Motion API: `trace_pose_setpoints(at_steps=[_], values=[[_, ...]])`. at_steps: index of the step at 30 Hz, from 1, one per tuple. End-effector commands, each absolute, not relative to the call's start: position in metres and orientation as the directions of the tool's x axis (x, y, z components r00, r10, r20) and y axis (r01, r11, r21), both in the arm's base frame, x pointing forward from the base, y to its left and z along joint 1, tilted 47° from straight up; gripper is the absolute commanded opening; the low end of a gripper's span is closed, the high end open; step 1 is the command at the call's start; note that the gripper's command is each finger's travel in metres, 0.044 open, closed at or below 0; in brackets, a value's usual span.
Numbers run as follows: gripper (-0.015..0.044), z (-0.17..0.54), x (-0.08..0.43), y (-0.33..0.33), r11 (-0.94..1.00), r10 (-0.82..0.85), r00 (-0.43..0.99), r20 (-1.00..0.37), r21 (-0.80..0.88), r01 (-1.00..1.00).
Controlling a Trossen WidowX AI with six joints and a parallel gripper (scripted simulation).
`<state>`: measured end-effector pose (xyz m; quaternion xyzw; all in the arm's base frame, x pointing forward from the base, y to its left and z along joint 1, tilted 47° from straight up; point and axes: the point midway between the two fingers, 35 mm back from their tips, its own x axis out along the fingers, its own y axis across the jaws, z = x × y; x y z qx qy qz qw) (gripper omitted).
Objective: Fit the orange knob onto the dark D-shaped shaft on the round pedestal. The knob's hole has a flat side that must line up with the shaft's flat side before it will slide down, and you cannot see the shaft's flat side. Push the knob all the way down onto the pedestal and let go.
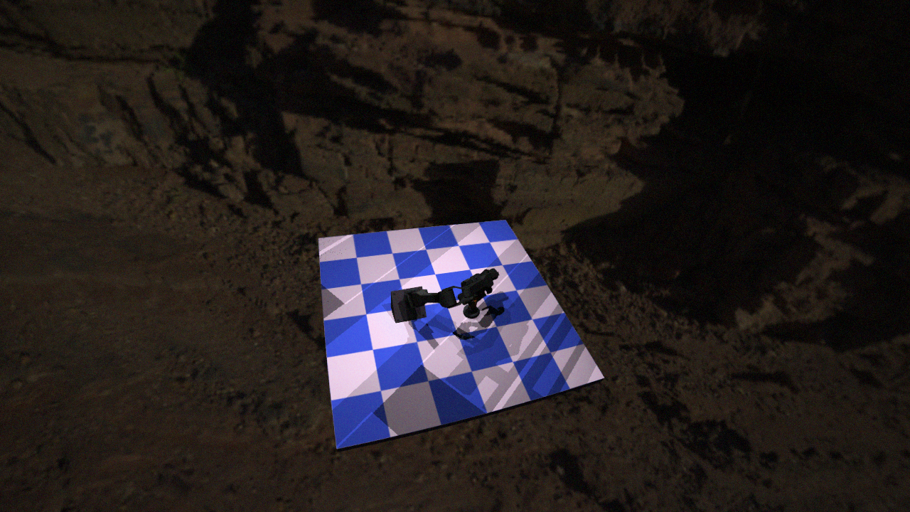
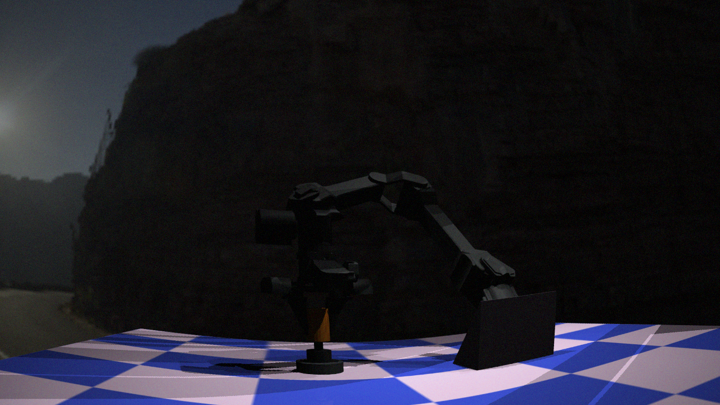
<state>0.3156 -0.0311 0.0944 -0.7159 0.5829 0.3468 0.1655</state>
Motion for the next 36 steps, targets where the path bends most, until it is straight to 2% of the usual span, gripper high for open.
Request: trace_pose_setpoints(at_steps=[1, 36], values=[[0.0000, 0.0954, 0.3147, -0.0313, -0.268, -0.720, 0.081, -0.690, 0.168, -0.949], [0.0000, 0.0949, 0.3141, -0.0314, -0.268, -0.720, 0.081, -0.690, 0.168, -0.949]])
